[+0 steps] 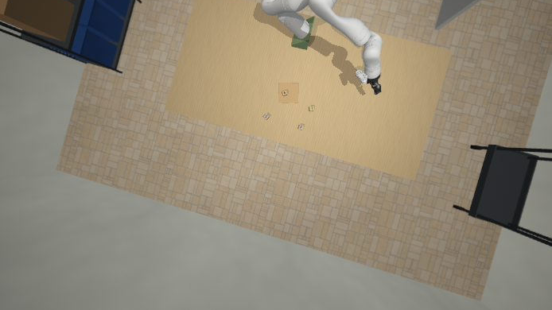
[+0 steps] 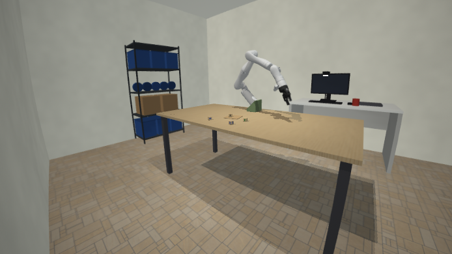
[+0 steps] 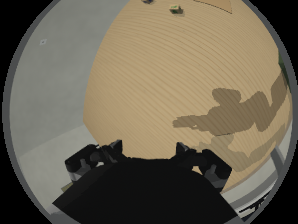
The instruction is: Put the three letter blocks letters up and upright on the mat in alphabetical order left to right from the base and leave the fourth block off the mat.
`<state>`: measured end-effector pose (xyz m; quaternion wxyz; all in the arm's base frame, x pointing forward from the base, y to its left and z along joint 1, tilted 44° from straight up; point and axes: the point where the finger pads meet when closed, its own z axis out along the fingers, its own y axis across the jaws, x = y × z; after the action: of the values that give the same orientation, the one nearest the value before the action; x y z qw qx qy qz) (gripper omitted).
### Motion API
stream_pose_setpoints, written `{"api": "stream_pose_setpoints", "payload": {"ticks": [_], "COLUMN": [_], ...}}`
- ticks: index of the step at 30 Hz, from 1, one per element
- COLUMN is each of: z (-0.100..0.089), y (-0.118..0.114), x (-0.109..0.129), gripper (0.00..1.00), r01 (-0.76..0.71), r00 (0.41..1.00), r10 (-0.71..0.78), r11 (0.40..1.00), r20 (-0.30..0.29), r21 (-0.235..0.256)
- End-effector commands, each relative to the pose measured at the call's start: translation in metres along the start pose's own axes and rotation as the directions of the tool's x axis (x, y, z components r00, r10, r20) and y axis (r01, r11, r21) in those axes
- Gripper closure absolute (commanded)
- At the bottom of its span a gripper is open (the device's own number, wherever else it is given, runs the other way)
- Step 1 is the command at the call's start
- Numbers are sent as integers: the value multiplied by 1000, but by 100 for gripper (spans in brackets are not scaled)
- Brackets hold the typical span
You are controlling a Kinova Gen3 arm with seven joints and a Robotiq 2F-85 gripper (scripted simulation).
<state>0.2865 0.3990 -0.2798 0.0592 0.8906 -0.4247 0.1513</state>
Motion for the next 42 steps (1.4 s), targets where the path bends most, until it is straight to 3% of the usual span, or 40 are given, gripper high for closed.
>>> {"api": "stream_pose_setpoints", "payload": {"ticks": [1, 4, 6, 14, 21, 31, 42], "z": [-4, -9, -9, -30, -51, -65, -67], "y": [-16, -17, -17, -7, 8, 18, 19], "x": [41, 83, 83, 188, 253, 285, 289], "gripper": [0, 0, 0, 0, 0, 0, 0], "r01": [-33, -22, -22, -14, -22, -29, -29], "r00": [999, 995, 995, 976, 963, 957, 957], "r10": [32, 14, 14, -43, -85, -107, -109], "r11": [999, 996, 996, 965, 922, 890, 886], "r20": [-35, -95, -95, -212, -256, -269, -270], "r21": [-31, -88, -88, -261, -387, -455, -463]}}
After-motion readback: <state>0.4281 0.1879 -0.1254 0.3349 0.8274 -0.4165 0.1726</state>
